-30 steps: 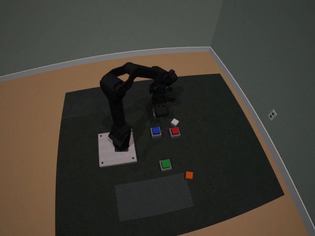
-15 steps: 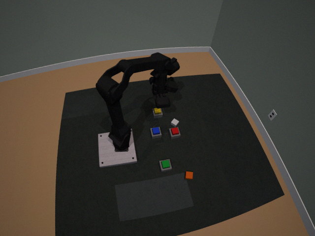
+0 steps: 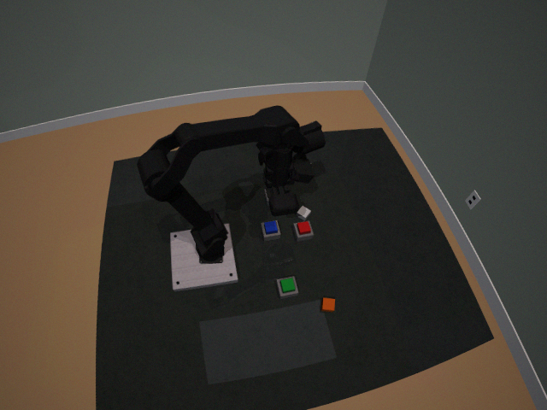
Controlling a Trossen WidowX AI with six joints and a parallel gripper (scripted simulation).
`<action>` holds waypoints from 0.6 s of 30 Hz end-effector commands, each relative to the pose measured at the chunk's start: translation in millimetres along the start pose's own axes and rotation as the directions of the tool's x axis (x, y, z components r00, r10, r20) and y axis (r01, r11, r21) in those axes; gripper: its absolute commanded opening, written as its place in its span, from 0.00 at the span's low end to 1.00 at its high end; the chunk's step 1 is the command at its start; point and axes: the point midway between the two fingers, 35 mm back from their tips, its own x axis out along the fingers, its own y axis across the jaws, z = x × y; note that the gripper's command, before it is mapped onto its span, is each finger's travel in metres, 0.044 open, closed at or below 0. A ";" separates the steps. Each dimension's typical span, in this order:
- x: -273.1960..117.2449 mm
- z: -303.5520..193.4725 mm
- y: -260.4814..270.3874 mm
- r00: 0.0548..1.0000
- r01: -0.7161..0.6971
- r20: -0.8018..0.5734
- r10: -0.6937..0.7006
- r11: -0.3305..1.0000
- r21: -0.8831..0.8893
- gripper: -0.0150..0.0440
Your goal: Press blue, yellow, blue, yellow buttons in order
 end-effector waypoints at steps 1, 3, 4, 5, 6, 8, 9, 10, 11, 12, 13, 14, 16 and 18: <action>3.9 -14.2 -23.3 1.000 0.005 -0.008 -0.006 1.000 -0.011 0.29; 3.9 -14.2 -23.3 1.000 0.005 -0.008 -0.006 1.000 -0.011 0.29; 3.9 -14.2 -23.3 1.000 0.005 -0.008 -0.006 1.000 -0.011 0.29; 3.9 -14.2 -23.3 1.000 0.005 -0.008 -0.006 1.000 -0.011 0.29; 3.9 -14.2 -23.3 1.000 0.005 -0.008 -0.006 1.000 -0.011 0.29; 12.0 -13.4 -23.1 1.000 0.005 -0.008 -0.005 1.000 -0.011 0.29; 22.1 -12.7 -23.0 1.000 0.005 -0.008 -0.005 1.000 -0.011 0.29; 34.9 -12.5 -23.0 1.000 0.005 -0.008 -0.005 1.000 -0.011 0.29; 47.6 -12.9 -23.1 1.000 0.005 -0.008 -0.005 1.000 -0.011 0.29; 57.6 -13.8 -23.4 1.000 0.005 -0.008 -0.005 1.000 -0.011 0.29; 63.6 -14.5 -23.5 1.000 0.005 -0.008 -0.005 1.000 -0.011 0.29; 65.6 -14.7 -23.6 1.000 0.005 -0.008 -0.005 1.000 -0.011 0.29; 65.6 -14.7 -23.6 1.000 0.005 -0.008 -0.005 1.000 -0.011 0.29; 65.6 -14.7 -23.6 1.000 0.005 -0.008 -0.005 1.000 -0.011 0.29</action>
